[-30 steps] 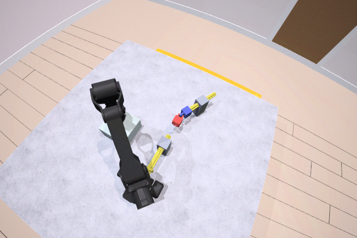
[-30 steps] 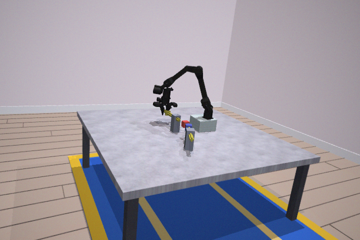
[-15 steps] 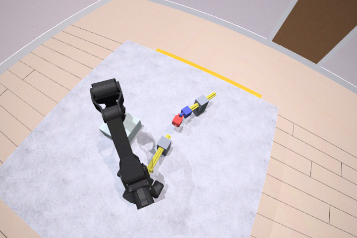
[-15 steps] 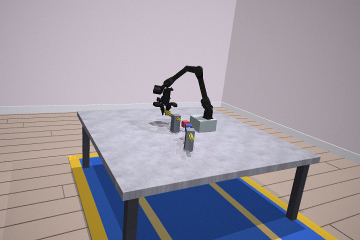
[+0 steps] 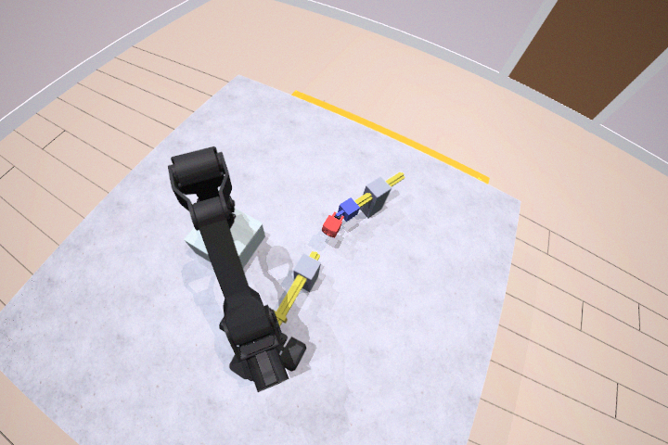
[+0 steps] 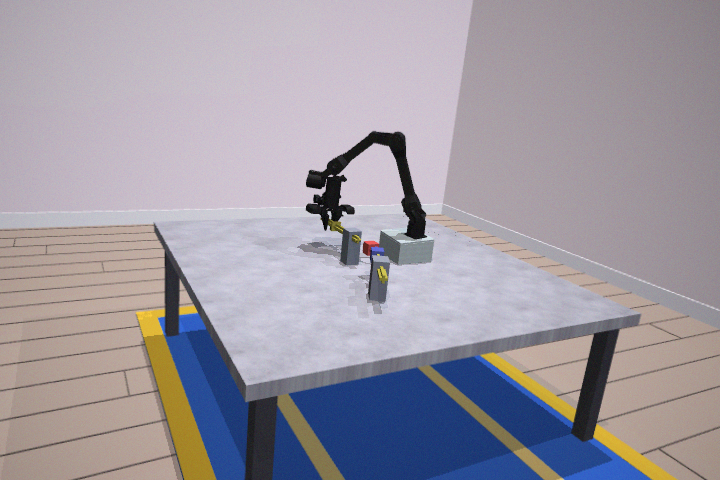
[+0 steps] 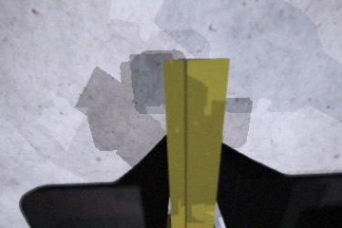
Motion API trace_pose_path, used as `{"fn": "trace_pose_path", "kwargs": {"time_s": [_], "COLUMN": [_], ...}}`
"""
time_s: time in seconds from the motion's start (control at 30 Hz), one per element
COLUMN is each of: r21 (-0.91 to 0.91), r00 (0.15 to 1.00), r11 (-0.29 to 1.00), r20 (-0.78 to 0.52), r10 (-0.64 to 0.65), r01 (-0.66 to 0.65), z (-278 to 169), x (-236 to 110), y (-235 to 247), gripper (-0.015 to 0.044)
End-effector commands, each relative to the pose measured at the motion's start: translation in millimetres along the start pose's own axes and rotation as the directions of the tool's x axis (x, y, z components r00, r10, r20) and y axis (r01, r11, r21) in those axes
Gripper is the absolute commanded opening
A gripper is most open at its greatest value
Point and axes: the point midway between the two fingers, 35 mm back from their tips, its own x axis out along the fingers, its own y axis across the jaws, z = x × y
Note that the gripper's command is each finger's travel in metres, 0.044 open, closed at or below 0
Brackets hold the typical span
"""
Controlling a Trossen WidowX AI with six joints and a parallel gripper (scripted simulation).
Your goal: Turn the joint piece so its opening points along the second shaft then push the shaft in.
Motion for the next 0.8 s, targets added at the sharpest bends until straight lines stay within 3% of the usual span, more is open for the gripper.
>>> {"fn": "trace_pose_path", "kwargs": {"time_s": [0.0,0.77], "r21": [0.0,0.002], "r00": [1.0,0.999], "r11": [1.0,0.999], "r20": [0.0,-0.002], "r10": [0.0,-0.039], "r01": [0.0,0.039], "z": [0.0,-1.4], "x": [0.0,1.0], "y": [0.0,-0.5], "gripper": [0.0067,0.0067]}}
